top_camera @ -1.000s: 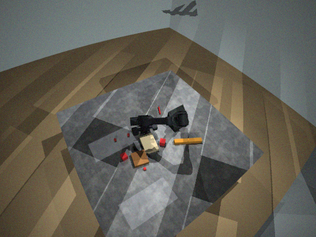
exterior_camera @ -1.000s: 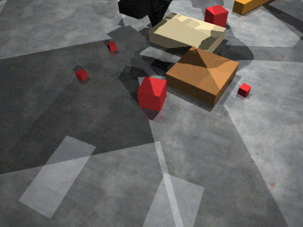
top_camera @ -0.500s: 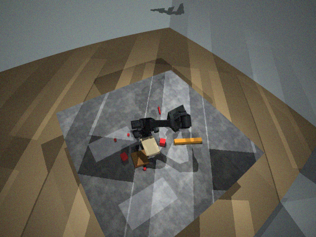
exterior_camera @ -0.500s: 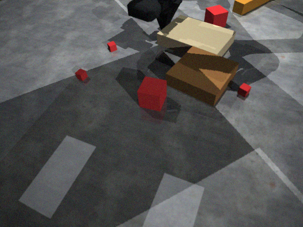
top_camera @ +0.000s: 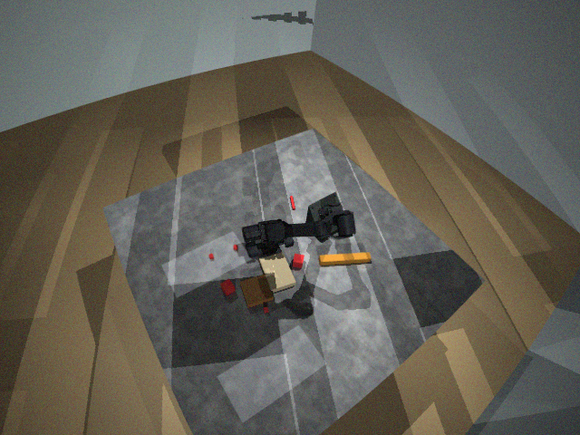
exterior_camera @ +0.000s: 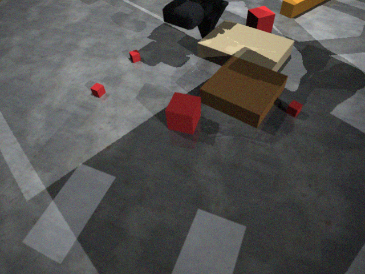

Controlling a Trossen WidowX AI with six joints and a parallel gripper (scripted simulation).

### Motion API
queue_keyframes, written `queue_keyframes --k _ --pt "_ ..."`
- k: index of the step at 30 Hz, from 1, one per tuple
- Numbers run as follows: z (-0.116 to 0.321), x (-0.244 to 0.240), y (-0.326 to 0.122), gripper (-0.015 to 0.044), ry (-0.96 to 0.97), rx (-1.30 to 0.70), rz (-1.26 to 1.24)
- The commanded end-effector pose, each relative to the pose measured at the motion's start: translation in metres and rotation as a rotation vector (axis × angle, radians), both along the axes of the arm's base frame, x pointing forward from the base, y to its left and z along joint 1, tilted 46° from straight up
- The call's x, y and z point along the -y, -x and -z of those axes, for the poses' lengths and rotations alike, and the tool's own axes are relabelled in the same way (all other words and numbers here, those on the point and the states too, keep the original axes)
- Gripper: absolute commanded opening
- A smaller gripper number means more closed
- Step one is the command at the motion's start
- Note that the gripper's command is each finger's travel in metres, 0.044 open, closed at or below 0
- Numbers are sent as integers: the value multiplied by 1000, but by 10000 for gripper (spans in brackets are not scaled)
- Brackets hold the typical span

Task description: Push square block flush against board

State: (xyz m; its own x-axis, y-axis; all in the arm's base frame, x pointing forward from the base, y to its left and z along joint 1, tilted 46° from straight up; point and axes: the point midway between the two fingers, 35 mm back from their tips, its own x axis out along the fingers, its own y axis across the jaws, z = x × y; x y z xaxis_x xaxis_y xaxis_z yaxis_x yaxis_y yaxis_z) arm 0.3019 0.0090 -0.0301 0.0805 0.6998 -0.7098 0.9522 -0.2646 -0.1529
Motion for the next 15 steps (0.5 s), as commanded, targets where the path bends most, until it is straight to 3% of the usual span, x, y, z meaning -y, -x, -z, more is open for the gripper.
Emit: queue_keyframes --k 1,15 --pt "2 2 2 0 -7 -3 1" --pt "19 17 7 0 -6 -3 1"
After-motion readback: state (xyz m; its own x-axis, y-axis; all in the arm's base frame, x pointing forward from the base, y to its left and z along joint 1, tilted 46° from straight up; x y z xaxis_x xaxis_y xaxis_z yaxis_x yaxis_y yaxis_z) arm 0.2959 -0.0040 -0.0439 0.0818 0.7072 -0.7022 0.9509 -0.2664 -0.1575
